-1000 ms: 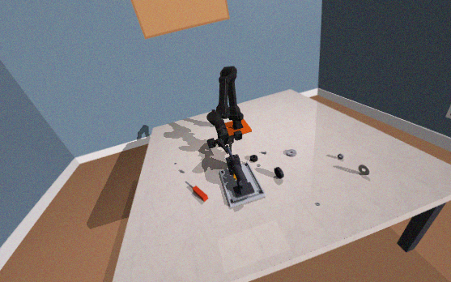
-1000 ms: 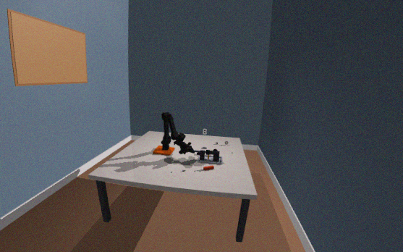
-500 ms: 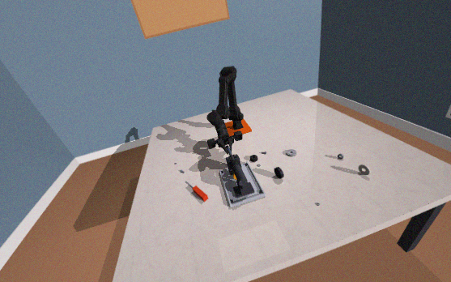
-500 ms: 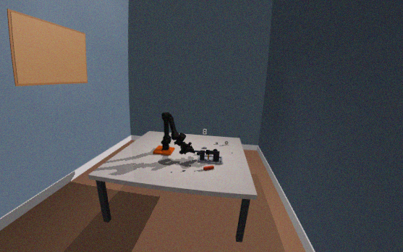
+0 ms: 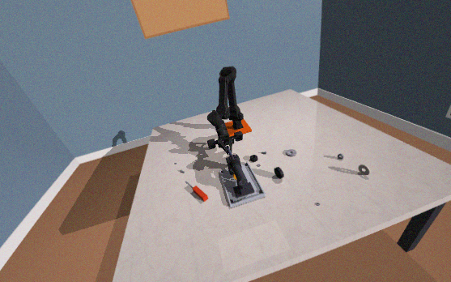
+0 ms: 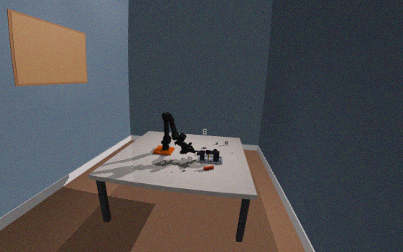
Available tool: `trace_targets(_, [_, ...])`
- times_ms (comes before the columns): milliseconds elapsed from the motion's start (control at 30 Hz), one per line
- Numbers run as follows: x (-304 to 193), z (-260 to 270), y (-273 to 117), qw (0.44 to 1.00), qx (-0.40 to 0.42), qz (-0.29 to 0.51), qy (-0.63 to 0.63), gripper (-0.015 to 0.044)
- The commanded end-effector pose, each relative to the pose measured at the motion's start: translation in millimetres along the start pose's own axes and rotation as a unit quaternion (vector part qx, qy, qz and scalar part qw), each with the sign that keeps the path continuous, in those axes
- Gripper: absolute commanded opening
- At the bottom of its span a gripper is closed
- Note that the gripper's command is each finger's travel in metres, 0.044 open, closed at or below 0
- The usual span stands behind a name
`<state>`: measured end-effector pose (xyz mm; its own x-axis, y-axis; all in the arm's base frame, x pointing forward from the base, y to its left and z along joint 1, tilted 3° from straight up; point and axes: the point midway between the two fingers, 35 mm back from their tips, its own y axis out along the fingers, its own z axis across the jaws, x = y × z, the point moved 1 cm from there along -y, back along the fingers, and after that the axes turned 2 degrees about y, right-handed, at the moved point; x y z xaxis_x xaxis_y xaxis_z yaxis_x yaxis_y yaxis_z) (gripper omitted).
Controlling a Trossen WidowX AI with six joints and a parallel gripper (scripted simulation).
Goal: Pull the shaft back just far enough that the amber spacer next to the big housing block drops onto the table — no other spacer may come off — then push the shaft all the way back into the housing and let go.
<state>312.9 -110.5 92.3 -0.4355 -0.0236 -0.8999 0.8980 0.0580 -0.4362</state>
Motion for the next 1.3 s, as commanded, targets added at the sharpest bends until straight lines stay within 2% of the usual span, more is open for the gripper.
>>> trace_targets(0, [-0.5,-0.2,2.1,1.0,-0.001,-0.001,0.002,0.0])
trace_targets(1267, [-6.0,-0.4,11.2,1.0,-0.001,0.0,0.002,0.0])
